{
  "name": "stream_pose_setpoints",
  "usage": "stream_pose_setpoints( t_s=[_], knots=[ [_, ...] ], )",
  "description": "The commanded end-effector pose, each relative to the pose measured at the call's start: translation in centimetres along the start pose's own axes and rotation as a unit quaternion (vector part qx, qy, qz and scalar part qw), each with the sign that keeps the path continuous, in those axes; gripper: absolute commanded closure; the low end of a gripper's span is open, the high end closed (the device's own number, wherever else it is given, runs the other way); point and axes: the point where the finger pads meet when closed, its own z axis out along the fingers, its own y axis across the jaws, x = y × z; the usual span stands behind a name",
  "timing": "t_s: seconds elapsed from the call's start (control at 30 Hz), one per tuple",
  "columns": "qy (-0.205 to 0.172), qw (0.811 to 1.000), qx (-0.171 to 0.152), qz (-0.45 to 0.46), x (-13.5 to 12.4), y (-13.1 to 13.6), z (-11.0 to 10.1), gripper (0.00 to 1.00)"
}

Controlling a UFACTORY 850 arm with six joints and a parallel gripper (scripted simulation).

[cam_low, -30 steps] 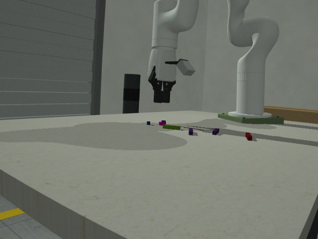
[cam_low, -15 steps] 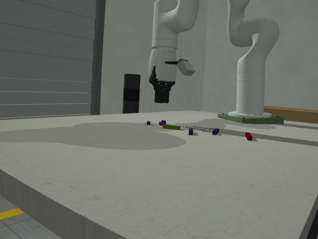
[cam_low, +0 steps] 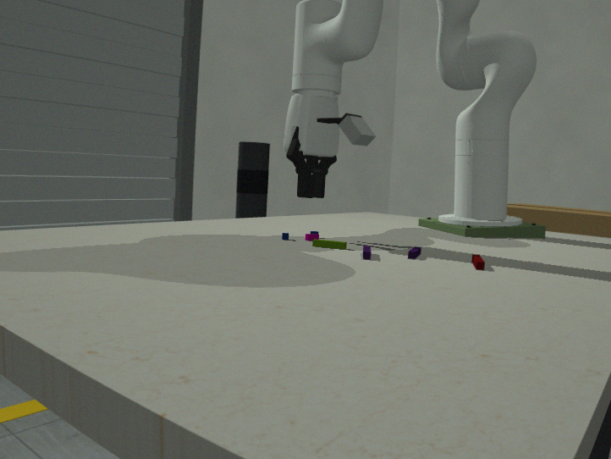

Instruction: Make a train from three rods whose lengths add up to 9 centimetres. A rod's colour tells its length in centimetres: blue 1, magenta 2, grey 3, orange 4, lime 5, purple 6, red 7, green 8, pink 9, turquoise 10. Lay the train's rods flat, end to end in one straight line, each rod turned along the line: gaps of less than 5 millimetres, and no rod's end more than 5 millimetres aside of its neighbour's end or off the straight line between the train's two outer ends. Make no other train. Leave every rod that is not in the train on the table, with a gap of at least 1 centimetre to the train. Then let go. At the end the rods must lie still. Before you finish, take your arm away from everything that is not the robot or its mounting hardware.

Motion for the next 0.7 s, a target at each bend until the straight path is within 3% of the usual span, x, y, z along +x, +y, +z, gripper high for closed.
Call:
stream_pose_setpoints(
  t_s=[0.0, 0.67],
  knots=[
    [0.0, 1.0, -0.001, 0.0, 0.0, 0.1, 0.0, 0.76],
    [-0.001, 1.0, -0.001, 0.0, 0.0, 0.1, 1.5, 0.76]
  ],
)
